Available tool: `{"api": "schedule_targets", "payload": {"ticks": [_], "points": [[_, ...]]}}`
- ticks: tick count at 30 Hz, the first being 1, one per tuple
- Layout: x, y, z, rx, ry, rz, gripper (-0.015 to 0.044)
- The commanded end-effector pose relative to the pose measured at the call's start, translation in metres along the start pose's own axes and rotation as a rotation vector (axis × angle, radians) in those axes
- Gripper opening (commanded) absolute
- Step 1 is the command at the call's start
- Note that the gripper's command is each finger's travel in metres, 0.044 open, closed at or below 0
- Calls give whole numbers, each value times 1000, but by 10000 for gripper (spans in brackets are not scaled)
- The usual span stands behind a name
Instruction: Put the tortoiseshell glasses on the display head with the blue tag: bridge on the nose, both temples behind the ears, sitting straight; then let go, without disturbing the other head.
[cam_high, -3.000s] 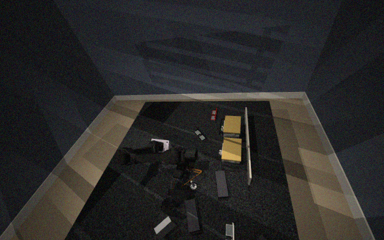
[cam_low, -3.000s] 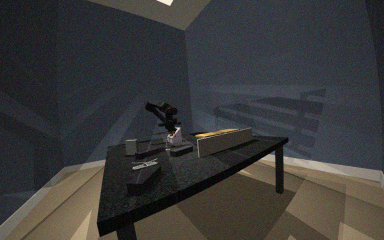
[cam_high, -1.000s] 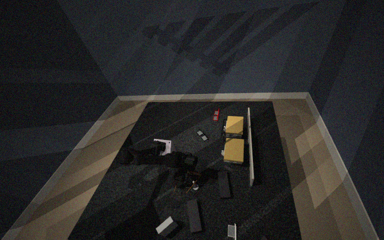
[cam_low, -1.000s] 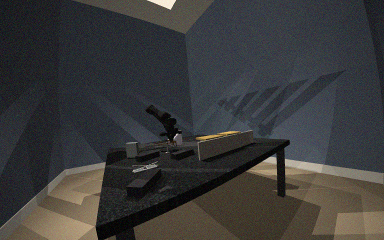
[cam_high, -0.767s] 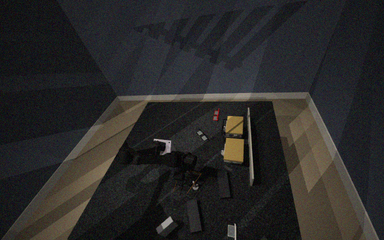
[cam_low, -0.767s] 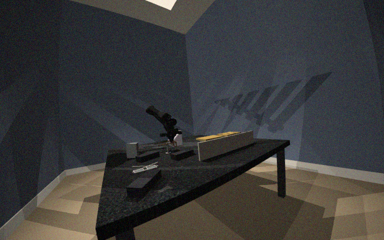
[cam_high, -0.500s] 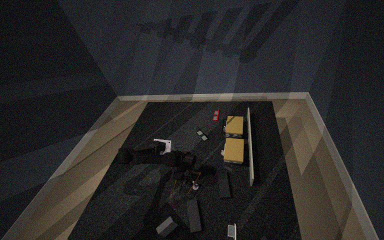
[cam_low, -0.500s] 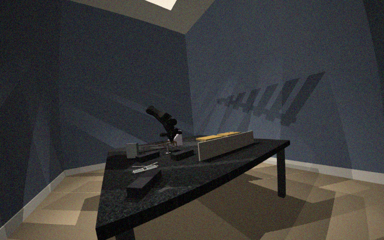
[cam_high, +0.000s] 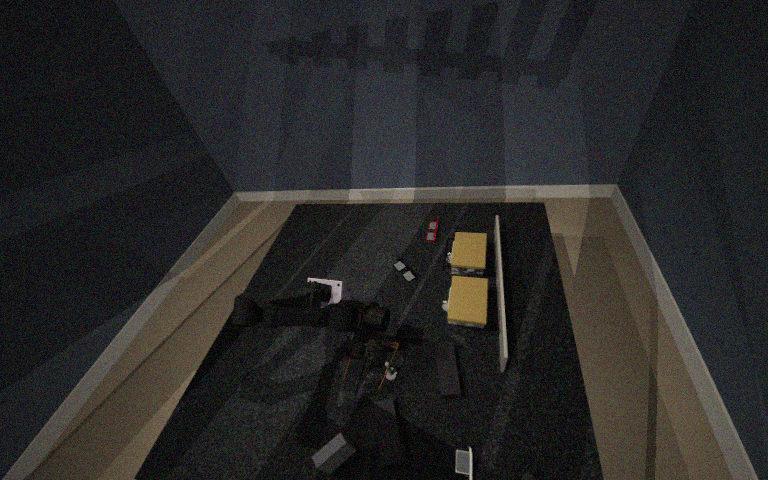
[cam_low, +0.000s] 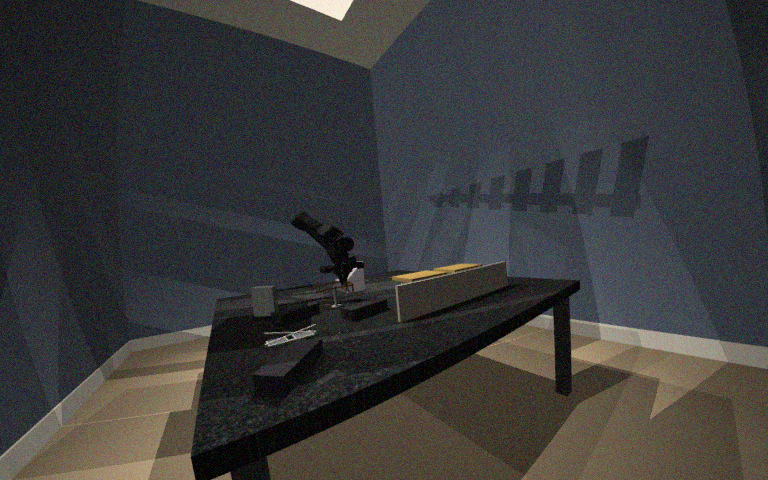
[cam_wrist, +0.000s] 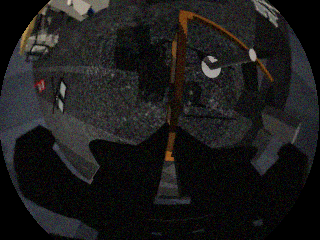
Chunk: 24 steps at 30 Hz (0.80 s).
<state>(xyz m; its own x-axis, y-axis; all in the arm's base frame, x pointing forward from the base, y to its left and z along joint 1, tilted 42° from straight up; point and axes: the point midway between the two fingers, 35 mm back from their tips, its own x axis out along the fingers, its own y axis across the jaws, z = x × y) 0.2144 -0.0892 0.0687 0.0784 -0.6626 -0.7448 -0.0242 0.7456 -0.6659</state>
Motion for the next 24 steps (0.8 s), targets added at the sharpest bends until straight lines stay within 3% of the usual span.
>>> {"api": "schedule_targets", "payload": {"ticks": [1, 24], "points": [[0, 0, -4, 5, 1, -5, 0], [0, 2, -10, 4, 2, -5, 0]]}}
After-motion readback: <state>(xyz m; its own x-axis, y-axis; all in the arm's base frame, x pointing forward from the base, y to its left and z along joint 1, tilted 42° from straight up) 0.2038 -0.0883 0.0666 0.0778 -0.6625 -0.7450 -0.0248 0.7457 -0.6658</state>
